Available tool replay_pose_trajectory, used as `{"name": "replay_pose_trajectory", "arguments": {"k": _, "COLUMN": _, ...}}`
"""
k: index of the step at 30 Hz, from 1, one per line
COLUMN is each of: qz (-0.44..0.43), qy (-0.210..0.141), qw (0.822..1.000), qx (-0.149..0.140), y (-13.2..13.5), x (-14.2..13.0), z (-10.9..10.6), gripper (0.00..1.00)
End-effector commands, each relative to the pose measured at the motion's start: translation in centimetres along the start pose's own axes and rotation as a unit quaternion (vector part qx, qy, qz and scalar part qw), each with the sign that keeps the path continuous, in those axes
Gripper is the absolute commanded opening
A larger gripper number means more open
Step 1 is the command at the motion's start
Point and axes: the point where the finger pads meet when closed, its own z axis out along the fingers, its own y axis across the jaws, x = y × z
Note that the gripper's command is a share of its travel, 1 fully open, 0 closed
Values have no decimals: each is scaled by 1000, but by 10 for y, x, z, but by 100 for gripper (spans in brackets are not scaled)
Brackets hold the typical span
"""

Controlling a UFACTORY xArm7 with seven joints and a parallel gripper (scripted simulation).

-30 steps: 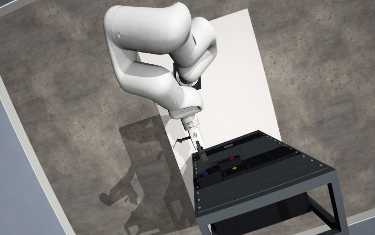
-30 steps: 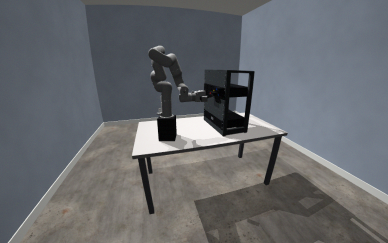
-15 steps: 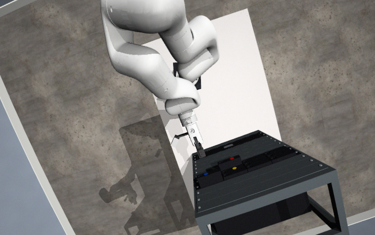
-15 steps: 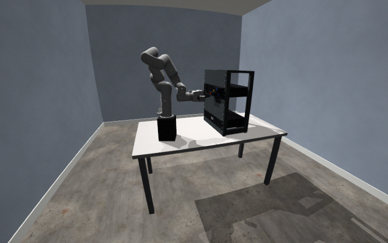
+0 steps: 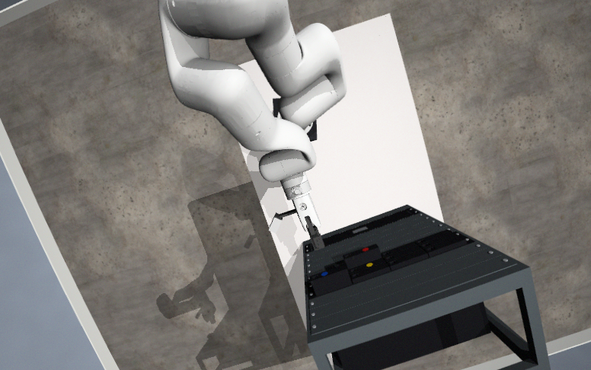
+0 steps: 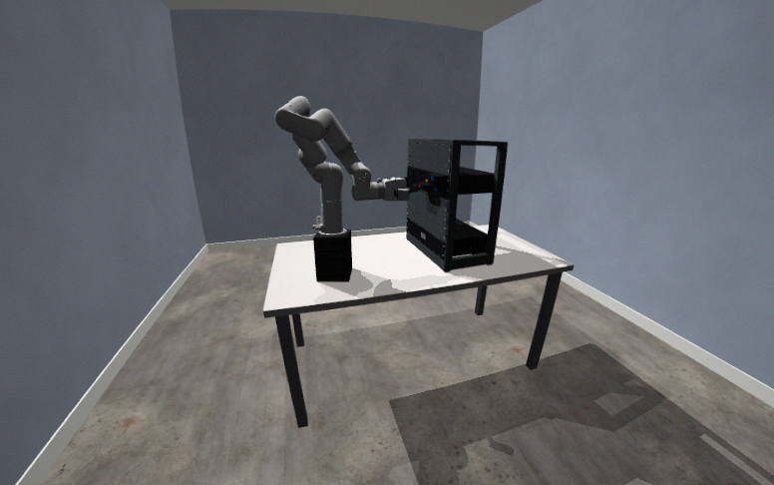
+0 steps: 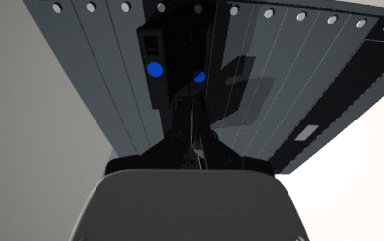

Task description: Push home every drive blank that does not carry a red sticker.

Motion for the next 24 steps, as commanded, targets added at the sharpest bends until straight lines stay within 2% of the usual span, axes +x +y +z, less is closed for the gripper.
{"name": "replay_pose_trajectory", "arguments": {"k": 1, "qz": 0, "qy": 1, "qw": 1000, "qx": -3, "y": -27, "x": 1, "z": -1, "gripper": 0}}
{"name": "replay_pose_trajectory", "arguments": {"k": 6, "qz": 0, "qy": 1, "qw": 1000, "qx": -3, "y": -45, "x": 1, "z": -1, "gripper": 0}}
{"name": "replay_pose_trajectory", "arguments": {"k": 14, "qz": 0, "qy": 1, "qw": 1000, "qx": -3, "y": -46, "x": 1, "z": 3, "gripper": 0}}
{"name": "replay_pose_trajectory", "arguments": {"k": 24, "qz": 0, "qy": 1, "qw": 1000, "qx": -3, "y": -46, "x": 1, "z": 50, "gripper": 0}}
